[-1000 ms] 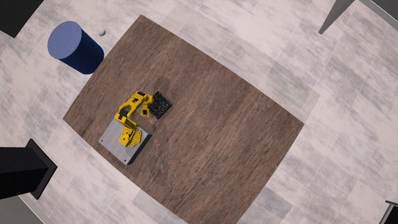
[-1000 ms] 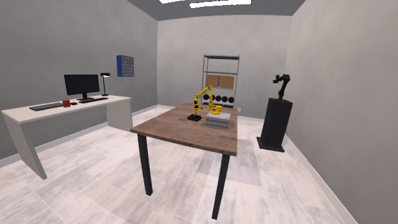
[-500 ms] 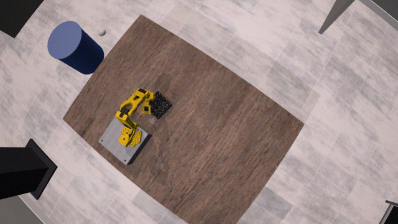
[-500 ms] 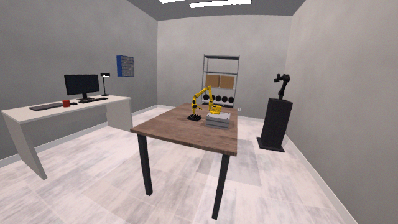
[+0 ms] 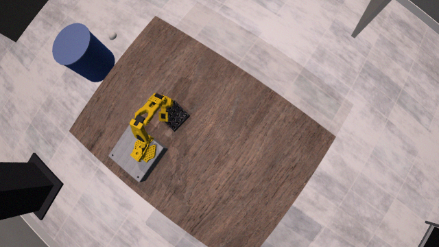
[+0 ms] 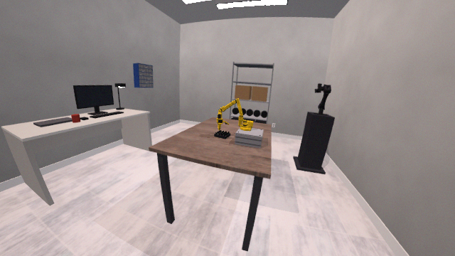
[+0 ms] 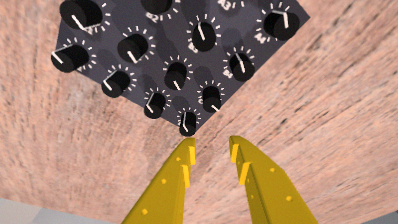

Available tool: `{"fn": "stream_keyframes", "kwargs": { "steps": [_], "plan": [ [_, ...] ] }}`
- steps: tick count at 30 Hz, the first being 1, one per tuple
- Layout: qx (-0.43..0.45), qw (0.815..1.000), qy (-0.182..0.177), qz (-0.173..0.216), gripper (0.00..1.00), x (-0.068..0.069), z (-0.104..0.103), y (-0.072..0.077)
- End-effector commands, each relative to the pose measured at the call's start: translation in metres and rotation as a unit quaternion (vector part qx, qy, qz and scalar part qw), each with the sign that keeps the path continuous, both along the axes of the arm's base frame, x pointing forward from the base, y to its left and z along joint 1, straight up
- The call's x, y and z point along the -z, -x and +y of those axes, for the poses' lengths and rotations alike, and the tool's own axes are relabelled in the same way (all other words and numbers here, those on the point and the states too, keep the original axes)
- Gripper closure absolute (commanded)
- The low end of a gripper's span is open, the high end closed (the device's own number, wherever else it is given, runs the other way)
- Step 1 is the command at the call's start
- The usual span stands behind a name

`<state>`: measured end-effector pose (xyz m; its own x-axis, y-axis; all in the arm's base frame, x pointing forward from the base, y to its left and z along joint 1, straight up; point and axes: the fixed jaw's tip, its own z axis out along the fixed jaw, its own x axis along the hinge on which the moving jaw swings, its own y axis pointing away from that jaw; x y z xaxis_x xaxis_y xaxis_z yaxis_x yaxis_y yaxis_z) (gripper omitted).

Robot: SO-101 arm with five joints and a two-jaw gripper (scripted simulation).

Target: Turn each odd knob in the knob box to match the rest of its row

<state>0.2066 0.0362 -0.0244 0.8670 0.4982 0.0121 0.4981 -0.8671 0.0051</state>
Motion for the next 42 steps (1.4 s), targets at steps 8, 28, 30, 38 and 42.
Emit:
{"fn": "stream_keyframes", "kwargs": {
  "steps": [8,28,30,38,42],
  "plan": [
    [-0.003,1.0,0.001,0.009,0.9,0.002,0.0,0.002],
    [-0.003,1.0,0.001,0.009,0.9,0.005,0.0,0.002],
    [-0.003,1.0,0.001,0.009,0.9,0.007,0.0,0.002],
    [-0.003,1.0,0.001,0.009,0.9,0.012,0.0,0.002],
    [-0.003,1.0,0.001,0.009,0.9,0.015,0.0,0.002]
  ]
}}
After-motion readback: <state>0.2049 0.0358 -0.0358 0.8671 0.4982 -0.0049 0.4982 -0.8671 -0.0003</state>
